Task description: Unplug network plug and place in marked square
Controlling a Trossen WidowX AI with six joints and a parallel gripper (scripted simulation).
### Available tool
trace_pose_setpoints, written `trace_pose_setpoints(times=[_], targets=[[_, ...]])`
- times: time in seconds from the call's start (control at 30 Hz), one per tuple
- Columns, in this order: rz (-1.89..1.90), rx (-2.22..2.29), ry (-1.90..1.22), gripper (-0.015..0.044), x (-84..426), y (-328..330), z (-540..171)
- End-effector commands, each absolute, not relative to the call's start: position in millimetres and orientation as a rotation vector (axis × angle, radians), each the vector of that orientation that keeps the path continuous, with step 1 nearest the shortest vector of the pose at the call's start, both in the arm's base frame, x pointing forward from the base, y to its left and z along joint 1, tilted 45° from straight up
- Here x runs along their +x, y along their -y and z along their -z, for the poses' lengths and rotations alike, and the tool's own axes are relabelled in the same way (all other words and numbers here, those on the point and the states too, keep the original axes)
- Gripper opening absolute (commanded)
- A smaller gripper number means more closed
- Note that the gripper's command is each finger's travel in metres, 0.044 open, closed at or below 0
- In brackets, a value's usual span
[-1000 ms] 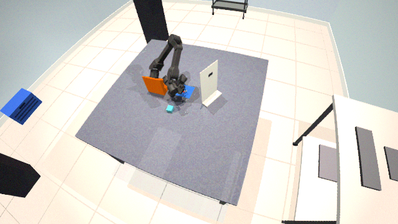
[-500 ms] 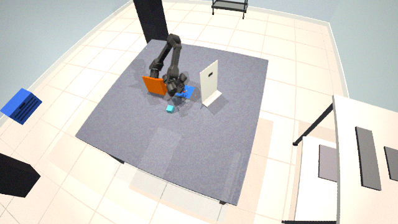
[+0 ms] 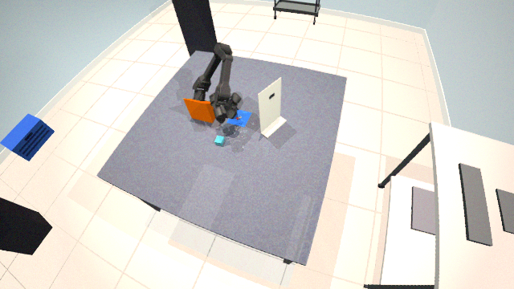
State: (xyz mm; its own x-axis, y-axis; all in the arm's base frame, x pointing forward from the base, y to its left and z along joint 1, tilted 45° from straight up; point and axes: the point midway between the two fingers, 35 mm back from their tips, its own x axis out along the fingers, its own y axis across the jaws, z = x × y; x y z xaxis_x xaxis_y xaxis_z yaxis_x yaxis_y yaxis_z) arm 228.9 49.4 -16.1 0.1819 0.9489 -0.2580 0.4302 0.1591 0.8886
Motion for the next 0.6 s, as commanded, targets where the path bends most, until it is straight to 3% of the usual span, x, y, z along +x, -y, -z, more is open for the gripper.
trace_pose_setpoints(times=[0.0,0.57], targets=[[-0.643,1.429,-1.414,0.0156,230.0,-44.8,12.8],[-0.646,1.43,-1.415,0.0156,231.1,-30.0,-2.0]])
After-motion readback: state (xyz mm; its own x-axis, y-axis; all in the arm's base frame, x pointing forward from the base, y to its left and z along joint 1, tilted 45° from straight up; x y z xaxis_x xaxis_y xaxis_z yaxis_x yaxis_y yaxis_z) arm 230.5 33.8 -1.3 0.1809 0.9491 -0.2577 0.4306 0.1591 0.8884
